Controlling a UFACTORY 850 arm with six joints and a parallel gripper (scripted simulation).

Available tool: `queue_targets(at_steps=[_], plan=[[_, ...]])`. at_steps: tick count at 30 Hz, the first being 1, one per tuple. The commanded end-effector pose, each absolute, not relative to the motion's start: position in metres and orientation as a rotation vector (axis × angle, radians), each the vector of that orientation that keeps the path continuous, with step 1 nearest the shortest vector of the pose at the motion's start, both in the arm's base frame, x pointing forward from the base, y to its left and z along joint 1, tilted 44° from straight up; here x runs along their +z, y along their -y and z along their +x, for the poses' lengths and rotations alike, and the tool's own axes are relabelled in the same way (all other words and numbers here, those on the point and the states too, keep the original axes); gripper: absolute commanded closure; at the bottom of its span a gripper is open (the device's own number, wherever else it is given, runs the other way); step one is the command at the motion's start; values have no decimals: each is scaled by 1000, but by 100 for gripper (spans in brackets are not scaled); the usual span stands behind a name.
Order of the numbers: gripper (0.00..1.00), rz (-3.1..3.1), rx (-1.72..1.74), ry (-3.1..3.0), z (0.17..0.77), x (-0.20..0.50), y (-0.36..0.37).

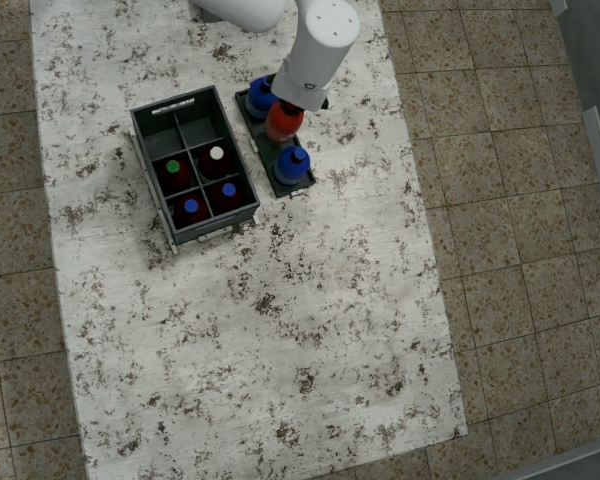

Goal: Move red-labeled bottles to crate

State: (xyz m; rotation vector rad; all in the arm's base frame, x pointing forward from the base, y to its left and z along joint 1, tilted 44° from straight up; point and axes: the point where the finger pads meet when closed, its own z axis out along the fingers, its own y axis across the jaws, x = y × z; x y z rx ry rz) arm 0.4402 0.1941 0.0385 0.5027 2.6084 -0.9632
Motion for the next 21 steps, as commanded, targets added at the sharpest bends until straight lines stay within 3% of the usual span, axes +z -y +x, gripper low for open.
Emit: queue_targets(at_steps=[1, 21], plan=[[100, 503, -961, -2608, 440, 43, -198], [100, 503, -961, -2608, 436, 58, -213]])
